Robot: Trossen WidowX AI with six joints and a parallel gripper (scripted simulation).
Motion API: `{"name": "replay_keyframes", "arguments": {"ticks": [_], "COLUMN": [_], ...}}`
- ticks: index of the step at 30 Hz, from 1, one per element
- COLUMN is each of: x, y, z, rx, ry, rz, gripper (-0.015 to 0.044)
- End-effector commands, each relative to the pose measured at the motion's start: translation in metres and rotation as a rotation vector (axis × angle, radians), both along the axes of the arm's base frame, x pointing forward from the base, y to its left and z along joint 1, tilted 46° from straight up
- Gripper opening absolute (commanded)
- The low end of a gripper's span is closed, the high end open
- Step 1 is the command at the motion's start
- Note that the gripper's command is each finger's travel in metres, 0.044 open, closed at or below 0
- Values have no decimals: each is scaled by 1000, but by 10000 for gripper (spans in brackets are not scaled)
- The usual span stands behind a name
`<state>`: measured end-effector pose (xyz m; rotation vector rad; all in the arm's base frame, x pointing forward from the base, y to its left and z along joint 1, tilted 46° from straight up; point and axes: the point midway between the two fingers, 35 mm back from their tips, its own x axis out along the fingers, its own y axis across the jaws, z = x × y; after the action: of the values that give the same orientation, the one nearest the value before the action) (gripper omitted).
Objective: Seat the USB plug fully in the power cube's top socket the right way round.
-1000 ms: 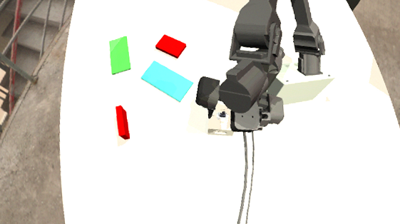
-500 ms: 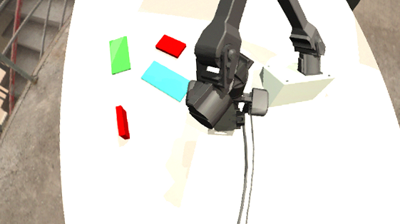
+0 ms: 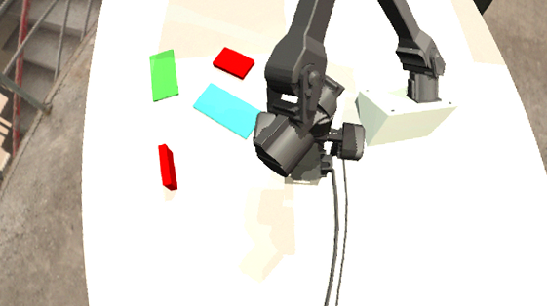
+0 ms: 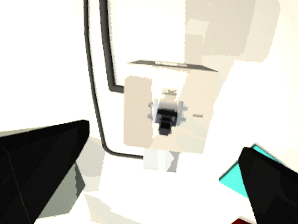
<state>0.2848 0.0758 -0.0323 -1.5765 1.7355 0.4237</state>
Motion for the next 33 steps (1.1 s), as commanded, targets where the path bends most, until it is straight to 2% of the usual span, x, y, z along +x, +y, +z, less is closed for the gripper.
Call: {"name": "replay_keyframes", "arguments": {"ticks": [1,22,33], "x": [-1,0,0], "y": [-5,-17,-15], "z": [-4,-14,-13], "rx": [-6,-6,-2], "ry": [4,4,2], "rz": [1,1,-2], "gripper": [440,440,151]}}
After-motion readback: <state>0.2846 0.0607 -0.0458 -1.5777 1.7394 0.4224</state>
